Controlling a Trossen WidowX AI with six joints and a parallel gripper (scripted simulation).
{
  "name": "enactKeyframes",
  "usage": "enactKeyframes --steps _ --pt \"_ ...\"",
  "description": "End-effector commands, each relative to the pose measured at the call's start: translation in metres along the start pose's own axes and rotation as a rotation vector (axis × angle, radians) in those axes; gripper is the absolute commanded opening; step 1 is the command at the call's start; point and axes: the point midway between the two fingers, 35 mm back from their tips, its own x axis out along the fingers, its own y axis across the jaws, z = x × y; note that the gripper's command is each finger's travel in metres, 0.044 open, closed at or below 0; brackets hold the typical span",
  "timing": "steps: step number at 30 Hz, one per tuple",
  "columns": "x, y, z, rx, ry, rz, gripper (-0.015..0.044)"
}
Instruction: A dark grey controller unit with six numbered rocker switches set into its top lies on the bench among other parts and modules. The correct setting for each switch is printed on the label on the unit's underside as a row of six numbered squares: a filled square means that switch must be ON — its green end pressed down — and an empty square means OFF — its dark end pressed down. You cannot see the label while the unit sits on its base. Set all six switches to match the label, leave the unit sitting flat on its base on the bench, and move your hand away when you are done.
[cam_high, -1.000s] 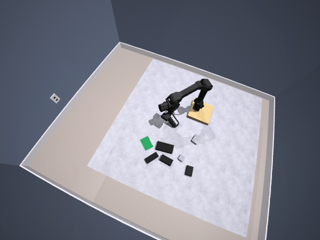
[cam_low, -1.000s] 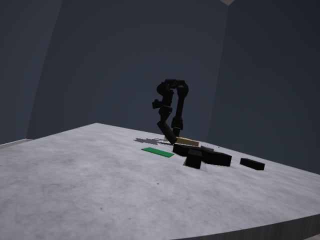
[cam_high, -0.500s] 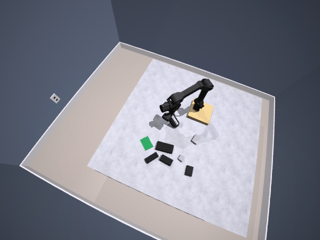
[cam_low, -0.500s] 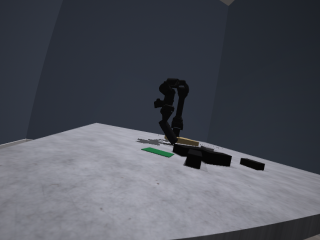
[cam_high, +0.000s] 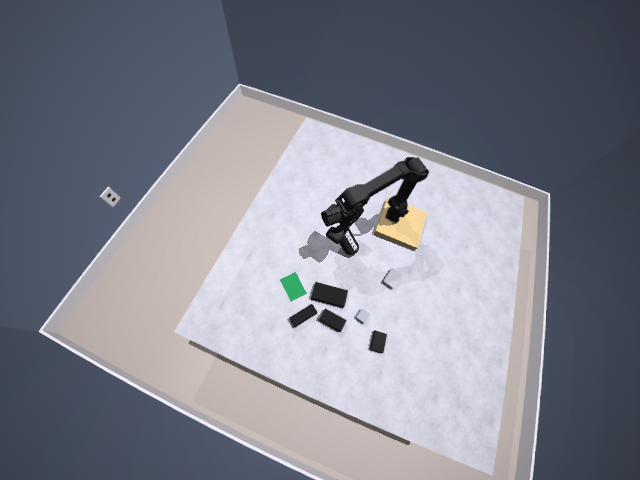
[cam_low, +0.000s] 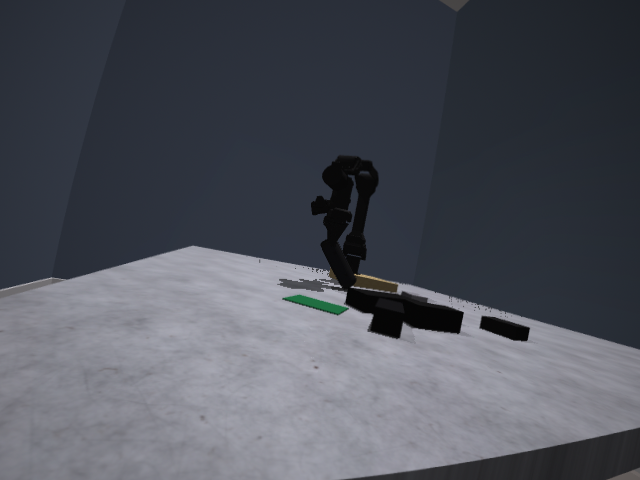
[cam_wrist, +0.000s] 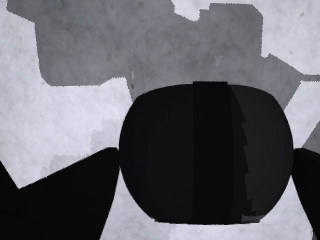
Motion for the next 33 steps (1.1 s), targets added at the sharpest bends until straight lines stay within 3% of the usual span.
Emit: enactKeyframes --steps 1,33 --pt "-0.003 0.0 -0.007 -0.001 0.015 -0.001 0.0336" --pt "-0.011 0.0 -0.032 -0.001 0.018 -0.001 0.0336"
